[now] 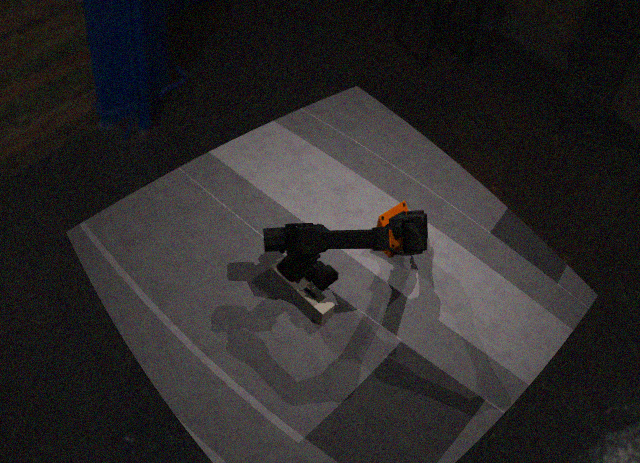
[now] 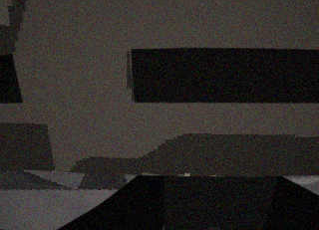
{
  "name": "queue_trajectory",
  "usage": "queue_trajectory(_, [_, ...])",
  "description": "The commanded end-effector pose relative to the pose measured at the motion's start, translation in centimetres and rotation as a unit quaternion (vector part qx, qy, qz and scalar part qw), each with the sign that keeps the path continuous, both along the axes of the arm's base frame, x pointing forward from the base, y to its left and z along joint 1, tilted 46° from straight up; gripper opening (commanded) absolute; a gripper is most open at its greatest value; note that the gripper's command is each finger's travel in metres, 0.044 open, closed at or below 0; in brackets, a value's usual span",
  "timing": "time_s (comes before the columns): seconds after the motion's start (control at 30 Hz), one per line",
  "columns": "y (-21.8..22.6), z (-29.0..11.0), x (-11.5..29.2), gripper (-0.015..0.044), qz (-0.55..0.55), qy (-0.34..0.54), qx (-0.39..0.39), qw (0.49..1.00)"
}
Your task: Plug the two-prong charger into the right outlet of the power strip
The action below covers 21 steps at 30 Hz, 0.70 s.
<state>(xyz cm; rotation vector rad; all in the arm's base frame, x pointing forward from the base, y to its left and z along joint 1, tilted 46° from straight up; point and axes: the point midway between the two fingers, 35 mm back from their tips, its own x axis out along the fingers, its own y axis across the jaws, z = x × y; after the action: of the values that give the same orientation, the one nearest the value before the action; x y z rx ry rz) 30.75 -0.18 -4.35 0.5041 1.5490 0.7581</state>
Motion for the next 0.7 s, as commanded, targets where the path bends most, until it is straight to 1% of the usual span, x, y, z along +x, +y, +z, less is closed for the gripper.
queue_trajectory(0.0, [0.04, 0.16, 1.08, 0.0, -0.002, -0.018, 0.0, 1.0])
queue_trajectory(0.67, [-0.02, 0.18, 0.83, 0.0, -0.002, -0.018, 0.0, 1.0])
